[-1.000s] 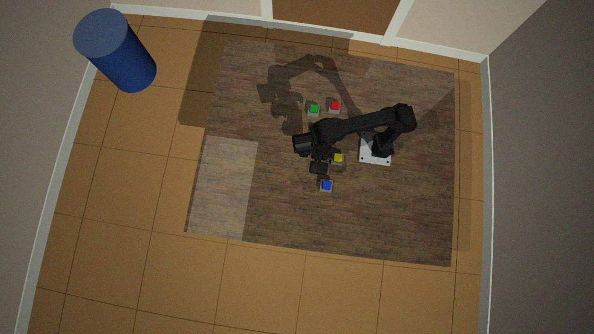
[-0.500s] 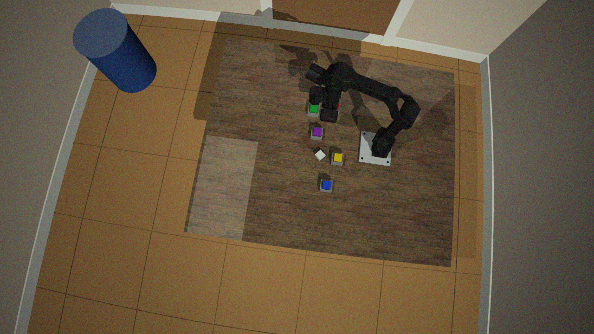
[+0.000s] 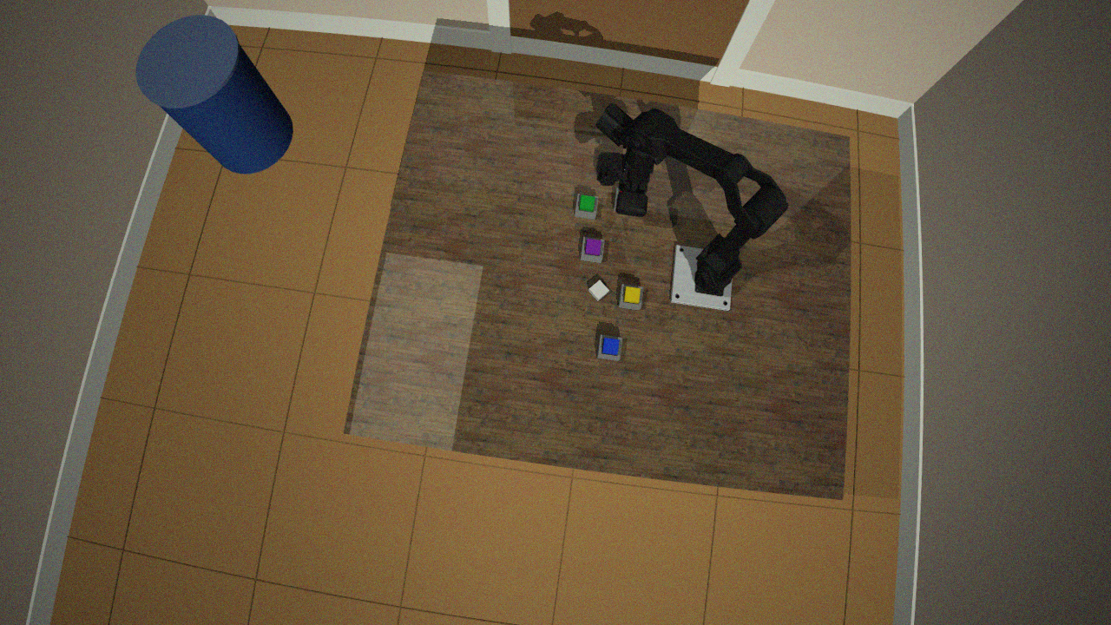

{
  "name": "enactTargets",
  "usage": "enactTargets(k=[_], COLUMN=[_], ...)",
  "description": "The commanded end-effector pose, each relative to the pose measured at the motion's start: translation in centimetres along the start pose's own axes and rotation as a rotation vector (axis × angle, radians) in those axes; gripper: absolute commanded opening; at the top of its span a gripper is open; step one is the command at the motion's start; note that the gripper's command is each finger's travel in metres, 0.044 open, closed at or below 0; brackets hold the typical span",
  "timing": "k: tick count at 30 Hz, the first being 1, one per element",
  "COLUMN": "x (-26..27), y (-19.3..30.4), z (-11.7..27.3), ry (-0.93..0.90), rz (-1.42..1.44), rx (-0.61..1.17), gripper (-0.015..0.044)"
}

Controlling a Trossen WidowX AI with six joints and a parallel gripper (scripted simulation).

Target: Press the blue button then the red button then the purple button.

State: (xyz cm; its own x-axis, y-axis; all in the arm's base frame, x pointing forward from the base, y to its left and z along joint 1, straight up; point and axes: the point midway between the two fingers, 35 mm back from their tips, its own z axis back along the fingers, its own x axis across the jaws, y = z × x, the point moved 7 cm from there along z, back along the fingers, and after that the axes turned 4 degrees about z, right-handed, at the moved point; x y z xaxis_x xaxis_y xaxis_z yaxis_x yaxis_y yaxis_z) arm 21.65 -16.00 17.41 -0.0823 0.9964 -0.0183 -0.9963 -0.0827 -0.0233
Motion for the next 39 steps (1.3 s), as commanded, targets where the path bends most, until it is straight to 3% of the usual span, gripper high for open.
enactTargets(k=[1,23,39], x=[0.0,0.0,0.0], y=[0.1,0.1,0.1], z=[-1.0,-4.4,-4.5], ry=[0.003,0.003,0.003], rz=[0.003,0.003,0.003], rx=[-0.002,-0.002,-0.002], gripper=[0.002,0.002,0.002])
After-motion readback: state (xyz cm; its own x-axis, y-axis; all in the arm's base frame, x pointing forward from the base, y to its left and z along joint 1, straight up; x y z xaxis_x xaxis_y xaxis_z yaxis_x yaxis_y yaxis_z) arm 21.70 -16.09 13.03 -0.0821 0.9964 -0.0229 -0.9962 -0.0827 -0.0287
